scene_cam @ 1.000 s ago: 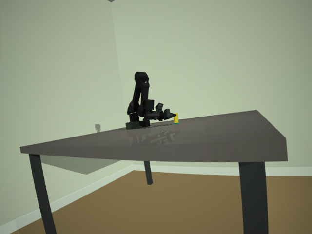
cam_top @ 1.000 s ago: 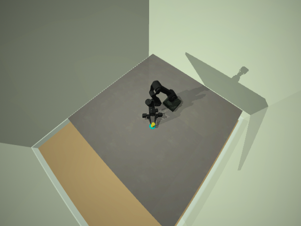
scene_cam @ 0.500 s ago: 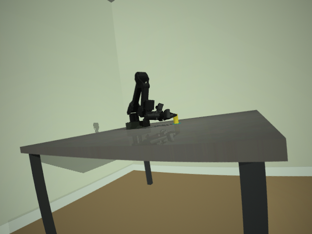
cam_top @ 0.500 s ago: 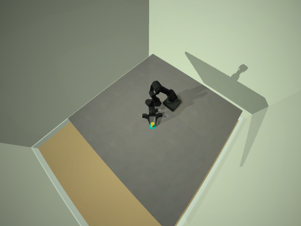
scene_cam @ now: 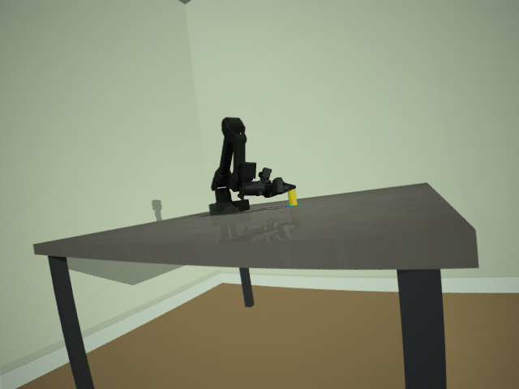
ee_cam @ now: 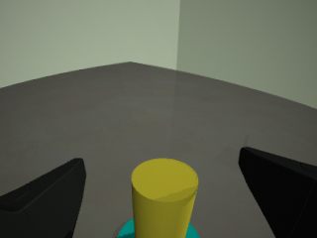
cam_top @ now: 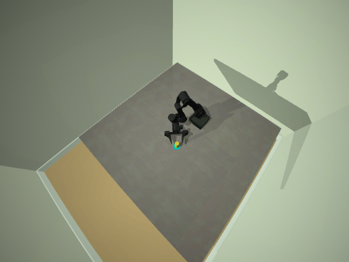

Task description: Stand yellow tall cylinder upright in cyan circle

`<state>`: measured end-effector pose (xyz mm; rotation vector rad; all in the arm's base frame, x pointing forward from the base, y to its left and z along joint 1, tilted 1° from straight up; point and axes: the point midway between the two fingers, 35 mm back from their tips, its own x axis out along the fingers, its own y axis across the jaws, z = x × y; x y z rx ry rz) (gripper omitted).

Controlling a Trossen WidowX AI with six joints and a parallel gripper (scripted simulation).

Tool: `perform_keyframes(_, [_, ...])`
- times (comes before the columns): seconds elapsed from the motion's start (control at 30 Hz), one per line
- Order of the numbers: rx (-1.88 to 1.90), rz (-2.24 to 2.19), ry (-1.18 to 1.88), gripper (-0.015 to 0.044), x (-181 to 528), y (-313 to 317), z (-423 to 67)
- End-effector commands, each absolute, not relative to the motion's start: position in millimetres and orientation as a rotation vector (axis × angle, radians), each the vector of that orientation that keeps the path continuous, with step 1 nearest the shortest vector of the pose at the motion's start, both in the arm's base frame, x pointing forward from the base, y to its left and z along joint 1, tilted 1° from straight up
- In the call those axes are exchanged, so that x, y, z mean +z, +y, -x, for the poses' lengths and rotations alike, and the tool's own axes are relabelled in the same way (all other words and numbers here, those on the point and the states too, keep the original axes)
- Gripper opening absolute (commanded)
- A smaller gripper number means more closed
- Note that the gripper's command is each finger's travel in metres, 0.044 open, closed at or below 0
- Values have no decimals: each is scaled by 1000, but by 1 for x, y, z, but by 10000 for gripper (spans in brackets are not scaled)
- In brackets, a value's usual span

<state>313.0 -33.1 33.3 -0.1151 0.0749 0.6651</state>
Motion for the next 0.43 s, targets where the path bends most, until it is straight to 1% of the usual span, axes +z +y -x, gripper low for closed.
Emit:
perform_keyframes(0.0, [656, 104, 70, 400, 49, -35, -314])
perform_keyframes(0.4, [642, 52, 59, 400, 100, -35, -310])
